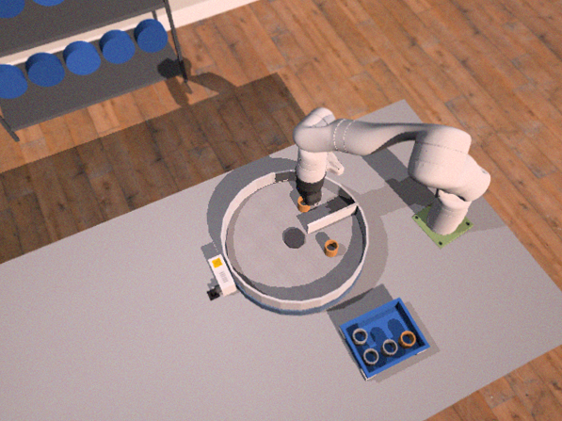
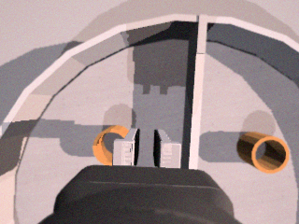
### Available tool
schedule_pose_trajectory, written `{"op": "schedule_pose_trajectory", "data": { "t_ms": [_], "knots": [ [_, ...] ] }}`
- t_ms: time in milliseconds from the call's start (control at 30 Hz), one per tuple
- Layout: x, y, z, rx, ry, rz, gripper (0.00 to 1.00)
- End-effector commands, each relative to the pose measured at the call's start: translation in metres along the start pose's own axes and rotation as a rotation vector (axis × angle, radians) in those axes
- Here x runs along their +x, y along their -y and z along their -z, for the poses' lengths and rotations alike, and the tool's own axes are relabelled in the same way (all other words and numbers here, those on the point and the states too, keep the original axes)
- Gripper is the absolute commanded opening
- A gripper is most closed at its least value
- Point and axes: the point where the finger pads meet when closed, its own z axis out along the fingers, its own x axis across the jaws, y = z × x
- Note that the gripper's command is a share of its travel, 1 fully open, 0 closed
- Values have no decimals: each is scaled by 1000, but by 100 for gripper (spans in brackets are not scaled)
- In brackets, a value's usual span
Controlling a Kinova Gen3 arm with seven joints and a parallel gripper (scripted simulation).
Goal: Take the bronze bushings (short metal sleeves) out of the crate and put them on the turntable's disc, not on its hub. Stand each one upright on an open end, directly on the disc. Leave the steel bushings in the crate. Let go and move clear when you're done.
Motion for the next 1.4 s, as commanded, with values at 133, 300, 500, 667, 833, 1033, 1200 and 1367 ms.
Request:
{"op": "schedule_pose_trajectory", "data": {
  "t_ms": [133, 300, 500, 667, 833, 1033, 1200, 1367],
  "knots": [
    [0, 0, 2, -1, -1, -3, 37],
    [0, 0, 2, -1, -1, -3, 37],
    [0, 0, 2, -1, -1, -3, 37],
    [0, 0, 2, -1, -1, -3, 37],
    [0, 0, 2, -1, -1, -3, 37],
    [1, 1, 2, 0, -2, -3, 36],
    [9, 3, 1, 2, -4, -6, 36],
    [25, 4, 1, 2, -4, -6, 36]
  ]
}}
